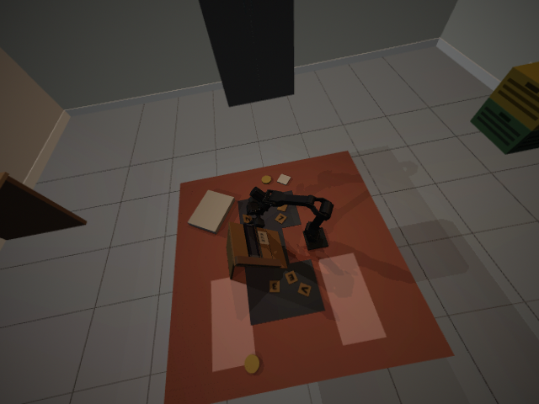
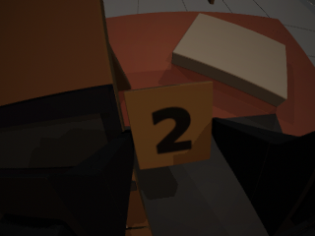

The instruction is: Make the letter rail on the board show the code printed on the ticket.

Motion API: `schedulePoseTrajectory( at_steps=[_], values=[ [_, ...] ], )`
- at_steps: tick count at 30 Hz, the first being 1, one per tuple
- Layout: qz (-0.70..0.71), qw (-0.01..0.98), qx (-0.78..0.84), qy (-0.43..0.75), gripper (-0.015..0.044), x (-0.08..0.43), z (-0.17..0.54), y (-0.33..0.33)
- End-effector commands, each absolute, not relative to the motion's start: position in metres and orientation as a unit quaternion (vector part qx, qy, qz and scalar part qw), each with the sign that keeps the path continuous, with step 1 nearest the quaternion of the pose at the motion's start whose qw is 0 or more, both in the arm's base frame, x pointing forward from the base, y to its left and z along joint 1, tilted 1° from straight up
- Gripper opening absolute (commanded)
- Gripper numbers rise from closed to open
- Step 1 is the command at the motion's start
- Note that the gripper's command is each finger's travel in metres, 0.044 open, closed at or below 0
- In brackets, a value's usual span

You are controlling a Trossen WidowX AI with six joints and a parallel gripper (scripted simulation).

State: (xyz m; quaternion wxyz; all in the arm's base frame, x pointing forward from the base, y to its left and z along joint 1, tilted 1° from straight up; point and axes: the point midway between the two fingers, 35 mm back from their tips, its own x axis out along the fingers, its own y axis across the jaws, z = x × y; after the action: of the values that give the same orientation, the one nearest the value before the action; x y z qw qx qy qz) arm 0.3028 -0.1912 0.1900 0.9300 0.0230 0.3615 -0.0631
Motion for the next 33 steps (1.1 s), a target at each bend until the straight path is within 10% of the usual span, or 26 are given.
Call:
schedulePoseTrajectory(
  at_steps=[1, 33],
  values=[
    [-0.066, 0.93, 0.025, 0.362, 0.0, 0.302, 0.189, -0.189],
    [-0.066, 0.93, 0.025, 0.362, 0.0, 0.305, 0.189, -0.173]
  ],
)
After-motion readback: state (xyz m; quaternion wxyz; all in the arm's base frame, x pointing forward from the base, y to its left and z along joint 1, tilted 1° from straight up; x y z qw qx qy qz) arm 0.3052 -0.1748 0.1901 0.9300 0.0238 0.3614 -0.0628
